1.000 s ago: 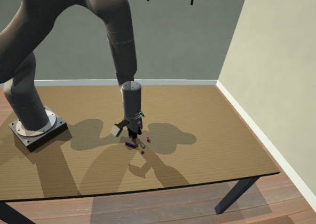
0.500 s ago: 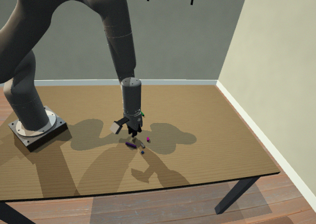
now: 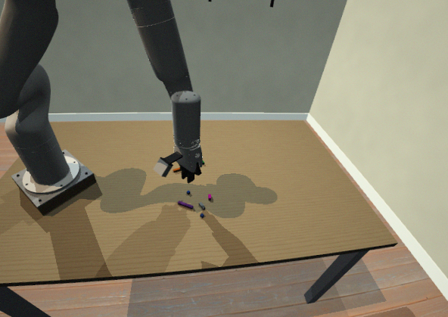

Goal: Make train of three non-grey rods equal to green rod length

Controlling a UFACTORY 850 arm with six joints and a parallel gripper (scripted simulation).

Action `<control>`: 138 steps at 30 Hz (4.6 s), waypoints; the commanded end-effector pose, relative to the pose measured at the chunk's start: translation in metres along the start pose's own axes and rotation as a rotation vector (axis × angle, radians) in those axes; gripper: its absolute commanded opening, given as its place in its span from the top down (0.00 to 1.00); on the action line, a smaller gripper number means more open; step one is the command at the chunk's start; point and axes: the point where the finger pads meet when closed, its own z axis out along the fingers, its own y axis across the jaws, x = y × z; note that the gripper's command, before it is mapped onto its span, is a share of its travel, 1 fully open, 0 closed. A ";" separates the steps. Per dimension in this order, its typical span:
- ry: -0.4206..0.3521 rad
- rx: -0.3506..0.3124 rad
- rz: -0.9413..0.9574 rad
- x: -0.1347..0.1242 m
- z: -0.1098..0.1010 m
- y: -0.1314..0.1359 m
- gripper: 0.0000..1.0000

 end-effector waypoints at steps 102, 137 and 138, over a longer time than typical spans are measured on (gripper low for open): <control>-0.001 -0.003 1.553 0.043 0.014 -0.127 0.76; 0.000 -0.002 1.553 0.043 0.020 -0.127 0.76; 0.000 -0.002 1.553 0.043 0.021 -0.127 0.76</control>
